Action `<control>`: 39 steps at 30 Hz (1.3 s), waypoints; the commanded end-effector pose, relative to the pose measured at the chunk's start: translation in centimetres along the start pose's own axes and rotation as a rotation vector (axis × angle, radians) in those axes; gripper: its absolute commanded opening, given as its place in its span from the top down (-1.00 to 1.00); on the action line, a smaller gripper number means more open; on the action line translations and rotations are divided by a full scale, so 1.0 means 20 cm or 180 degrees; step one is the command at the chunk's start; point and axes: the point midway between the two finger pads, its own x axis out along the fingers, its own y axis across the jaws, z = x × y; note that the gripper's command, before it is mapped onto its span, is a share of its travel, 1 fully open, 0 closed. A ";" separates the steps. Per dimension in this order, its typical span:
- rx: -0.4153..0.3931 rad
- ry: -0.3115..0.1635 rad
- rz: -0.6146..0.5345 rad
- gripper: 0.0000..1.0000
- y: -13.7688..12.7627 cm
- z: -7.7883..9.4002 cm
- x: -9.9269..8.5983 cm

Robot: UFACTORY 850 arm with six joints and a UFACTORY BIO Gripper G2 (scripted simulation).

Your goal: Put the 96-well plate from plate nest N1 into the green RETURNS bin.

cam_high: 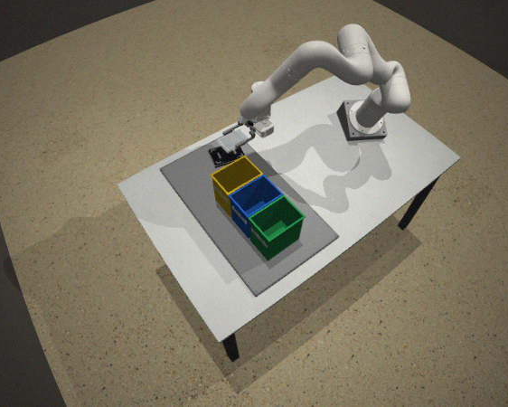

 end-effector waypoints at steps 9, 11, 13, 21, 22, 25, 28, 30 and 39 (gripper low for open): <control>-0.0004 -0.0005 -0.0001 1.00 0.19 0.00 0.04; -0.0004 -0.0005 -0.0001 1.00 0.22 0.00 0.05; -0.0003 -0.0005 -0.0001 1.00 0.25 0.00 0.06; -0.0003 -0.0005 -0.0001 1.00 0.35 0.00 0.08; -0.0003 -0.0005 -0.0001 1.00 0.37 0.00 0.08; -0.0003 -0.0005 -0.0001 1.00 0.42 0.00 0.09; -0.0003 -0.0005 -0.0001 1.00 0.47 0.00 0.11; -0.0003 -0.0005 -0.0001 1.00 0.50 0.00 0.11; -0.0003 -0.0005 -0.0001 1.00 0.61 -0.01 0.14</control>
